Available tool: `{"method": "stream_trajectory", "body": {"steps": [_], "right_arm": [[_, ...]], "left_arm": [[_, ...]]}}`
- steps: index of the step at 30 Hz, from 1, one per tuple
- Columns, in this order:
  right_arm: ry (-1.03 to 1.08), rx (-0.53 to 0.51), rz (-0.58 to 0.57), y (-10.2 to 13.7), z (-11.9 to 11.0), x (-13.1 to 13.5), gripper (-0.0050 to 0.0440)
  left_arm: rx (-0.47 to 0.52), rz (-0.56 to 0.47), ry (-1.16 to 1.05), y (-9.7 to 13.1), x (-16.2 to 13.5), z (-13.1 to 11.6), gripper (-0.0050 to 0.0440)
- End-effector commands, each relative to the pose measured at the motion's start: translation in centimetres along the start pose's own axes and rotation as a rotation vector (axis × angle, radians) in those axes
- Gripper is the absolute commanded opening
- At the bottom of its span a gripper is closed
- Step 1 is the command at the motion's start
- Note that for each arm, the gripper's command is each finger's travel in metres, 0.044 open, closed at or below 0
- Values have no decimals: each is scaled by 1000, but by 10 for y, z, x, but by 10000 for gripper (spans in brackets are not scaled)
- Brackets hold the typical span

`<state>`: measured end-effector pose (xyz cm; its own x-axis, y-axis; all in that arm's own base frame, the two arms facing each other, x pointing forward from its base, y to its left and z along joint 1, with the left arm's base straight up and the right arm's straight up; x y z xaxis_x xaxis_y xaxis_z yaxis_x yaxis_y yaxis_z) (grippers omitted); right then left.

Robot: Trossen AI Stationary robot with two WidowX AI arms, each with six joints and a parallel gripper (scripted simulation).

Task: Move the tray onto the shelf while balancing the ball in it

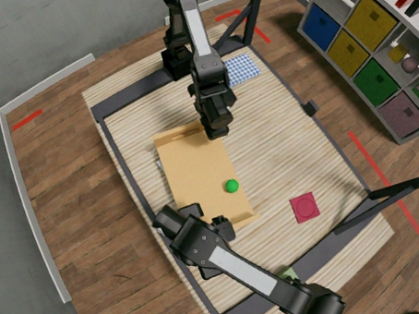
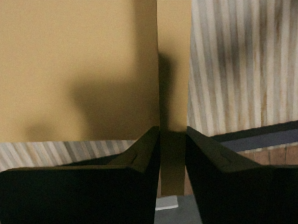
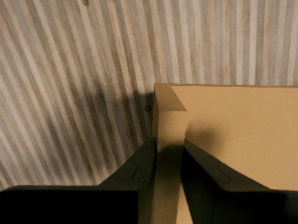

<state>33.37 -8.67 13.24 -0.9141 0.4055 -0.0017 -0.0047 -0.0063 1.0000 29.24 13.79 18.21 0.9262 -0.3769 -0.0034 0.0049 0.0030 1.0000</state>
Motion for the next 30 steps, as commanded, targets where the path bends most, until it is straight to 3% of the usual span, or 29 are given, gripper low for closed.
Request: {"method": "stream_trajectory", "body": {"steps": [1,16,17,25,26,30], "right_arm": [[3,-5,-76,20,4,-9,59],[10,-15,-82,23,1,-11,59],[8,-24,-42,20,-3,-14,59],[0,-15,-78,24,1,-12,59],[14,-9,-47,15,-3,-3,59],[11,-9,-82,22,1,-10,59]], "left_arm": [[55,36,1,18,0,-3,61],[54,43,1,20,-2,-5,61],[23,54,0,11,-7,-5,61],[50,50,9,19,-4,-6,61],[51,59,-10,17,2,-6,61],[56,46,1,19,-1,-5,61]]}}
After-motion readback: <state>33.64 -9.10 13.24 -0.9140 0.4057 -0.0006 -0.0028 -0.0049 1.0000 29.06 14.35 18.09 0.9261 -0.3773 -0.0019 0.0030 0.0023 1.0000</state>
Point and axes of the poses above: on each arm, the point midway between the two fingers, 35 mm back from their tips, its own y axis back along the fingers, its own x axis across the jaws, z = x × y, the point moved 6 cm from there along y, back along the fingers, and after that the axes turned 11 degrees about -y, right-handed, at the moved point
